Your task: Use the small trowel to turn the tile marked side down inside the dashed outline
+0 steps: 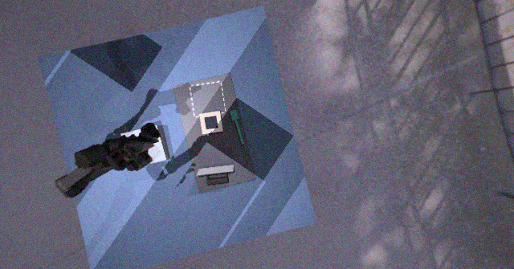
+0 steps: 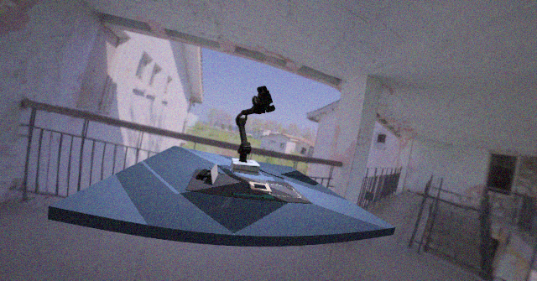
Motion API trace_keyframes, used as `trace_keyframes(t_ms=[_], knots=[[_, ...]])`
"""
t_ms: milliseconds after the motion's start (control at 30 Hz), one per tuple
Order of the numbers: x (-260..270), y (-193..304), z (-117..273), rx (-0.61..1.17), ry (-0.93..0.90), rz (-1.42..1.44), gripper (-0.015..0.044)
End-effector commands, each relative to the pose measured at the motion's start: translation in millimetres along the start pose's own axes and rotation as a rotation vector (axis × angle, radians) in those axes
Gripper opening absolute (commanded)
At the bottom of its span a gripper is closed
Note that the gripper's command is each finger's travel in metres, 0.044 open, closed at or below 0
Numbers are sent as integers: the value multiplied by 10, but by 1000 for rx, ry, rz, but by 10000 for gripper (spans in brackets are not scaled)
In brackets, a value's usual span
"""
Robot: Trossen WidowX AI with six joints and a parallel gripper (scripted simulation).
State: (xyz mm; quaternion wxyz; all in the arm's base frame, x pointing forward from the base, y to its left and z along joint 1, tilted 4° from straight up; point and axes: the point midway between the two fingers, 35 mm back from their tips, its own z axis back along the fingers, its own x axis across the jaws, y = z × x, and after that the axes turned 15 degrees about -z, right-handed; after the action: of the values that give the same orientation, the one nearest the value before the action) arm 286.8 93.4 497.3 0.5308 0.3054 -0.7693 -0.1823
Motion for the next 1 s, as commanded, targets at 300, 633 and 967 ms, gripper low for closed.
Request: trace_keyframes(t_ms=[300,633,967], knots=[[-513,-787,-374,-228,227,321,100],[-805,-1544,-462,-409,442,503,100],[-1003,-2369,-341,-590,699,624,100]])
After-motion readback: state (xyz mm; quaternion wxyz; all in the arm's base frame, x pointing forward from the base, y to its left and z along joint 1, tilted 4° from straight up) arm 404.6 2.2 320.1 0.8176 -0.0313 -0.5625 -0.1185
